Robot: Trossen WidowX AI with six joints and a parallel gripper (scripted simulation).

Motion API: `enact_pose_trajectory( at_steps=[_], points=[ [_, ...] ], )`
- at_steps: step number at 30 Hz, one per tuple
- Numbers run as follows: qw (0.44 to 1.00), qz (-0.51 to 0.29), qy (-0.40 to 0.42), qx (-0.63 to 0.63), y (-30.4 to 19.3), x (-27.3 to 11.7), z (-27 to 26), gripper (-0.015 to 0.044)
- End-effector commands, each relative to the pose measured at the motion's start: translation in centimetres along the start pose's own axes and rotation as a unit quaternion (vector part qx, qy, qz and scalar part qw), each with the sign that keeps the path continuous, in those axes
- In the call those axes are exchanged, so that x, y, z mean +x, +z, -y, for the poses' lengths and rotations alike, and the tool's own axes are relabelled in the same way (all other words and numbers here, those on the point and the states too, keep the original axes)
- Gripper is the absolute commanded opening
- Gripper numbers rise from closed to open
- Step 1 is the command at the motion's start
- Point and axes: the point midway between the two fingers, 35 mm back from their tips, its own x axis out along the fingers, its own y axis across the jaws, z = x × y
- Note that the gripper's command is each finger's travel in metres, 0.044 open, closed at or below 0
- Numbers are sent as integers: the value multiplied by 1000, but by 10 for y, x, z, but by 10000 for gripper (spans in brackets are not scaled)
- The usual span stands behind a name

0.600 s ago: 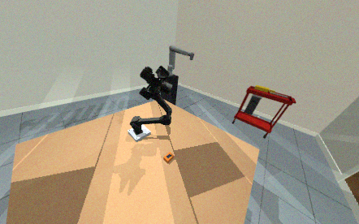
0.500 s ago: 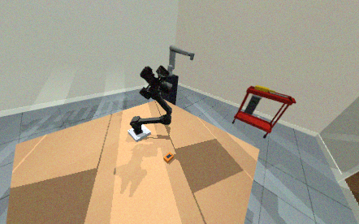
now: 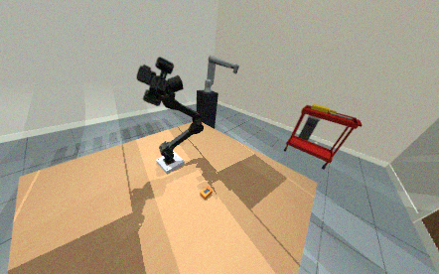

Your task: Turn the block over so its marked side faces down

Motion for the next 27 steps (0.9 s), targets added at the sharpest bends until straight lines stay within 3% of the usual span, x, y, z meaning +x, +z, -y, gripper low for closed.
enact_pose_trajectory(
  at_steps=[1, 7, 13, 19, 27],
  points=[
    [999, 4, 2, 36, 28, 12, 15, 440],
    [996, -9, -37, 83, 53, 43, 69, 440],
    [988, -41, -109, 99, 45, 78, 134, 440],
    [968, -114, -206, 82, -3, 105, 207, 440],
    [907, -276, -317, 2, -109, 111, 285, 440]
  ],
)
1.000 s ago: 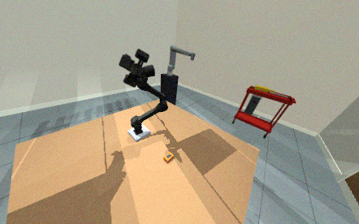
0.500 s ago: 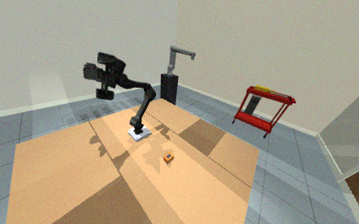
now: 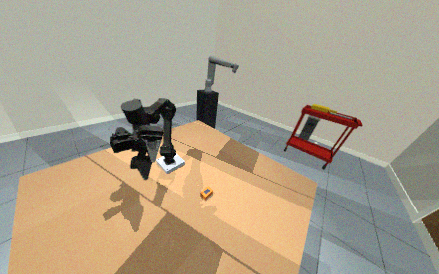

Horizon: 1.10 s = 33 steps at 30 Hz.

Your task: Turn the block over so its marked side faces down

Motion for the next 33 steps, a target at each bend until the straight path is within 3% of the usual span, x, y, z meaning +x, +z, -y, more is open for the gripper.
enact_pose_trajectory(
  at_steps=[1, 6, 11, 21, 28, 33],
  points=[
    [995, -65, -56, -59, -41, 32, 19, 440],
    [962, -173, -133, -163, -111, 62, 53, 440],
    [882, -297, -203, -306, -187, 68, 91, 440],
    [579, -536, -256, -559, -304, 25, 160, 440],
    [572, -539, -255, -562, -310, 27, 161, 440],
    [572, -539, -255, -562, -321, 36, 190, 440]
  ],
)
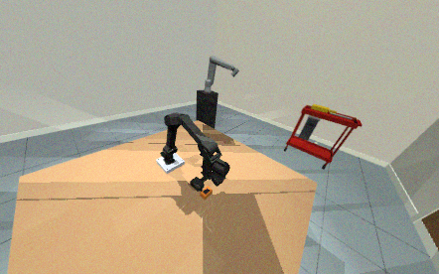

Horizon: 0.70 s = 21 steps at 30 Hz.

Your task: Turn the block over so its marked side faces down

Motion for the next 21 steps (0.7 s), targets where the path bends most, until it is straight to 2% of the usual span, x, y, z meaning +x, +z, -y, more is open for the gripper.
enact_pose_trajectory(
  at_steps=[1, 21],
  points=[
    [1000, -13, -4, -3, -5, 16, 1, 440],
    [1000, -13, -4, -3, -4, 50, 0, 440]
  ],
)
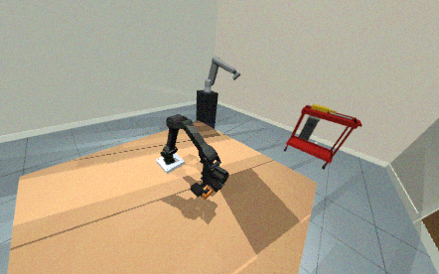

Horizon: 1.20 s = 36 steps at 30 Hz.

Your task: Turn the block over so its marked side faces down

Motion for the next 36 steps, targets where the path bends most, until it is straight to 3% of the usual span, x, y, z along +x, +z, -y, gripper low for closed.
enact_pose_trajectory(
  at_steps=[1, 10, 16, 36],
  points=[
    [1000, -4, -3, -2, -2, 8, 1, 440],
    [1000, -4, -3, -2, -2, 20, 1, 440],
    [1000, -4, -3, -2, -2, 20, 1, 282],
    [1000, -4, -3, -2, -2, 20, 1, 149]
  ],
)
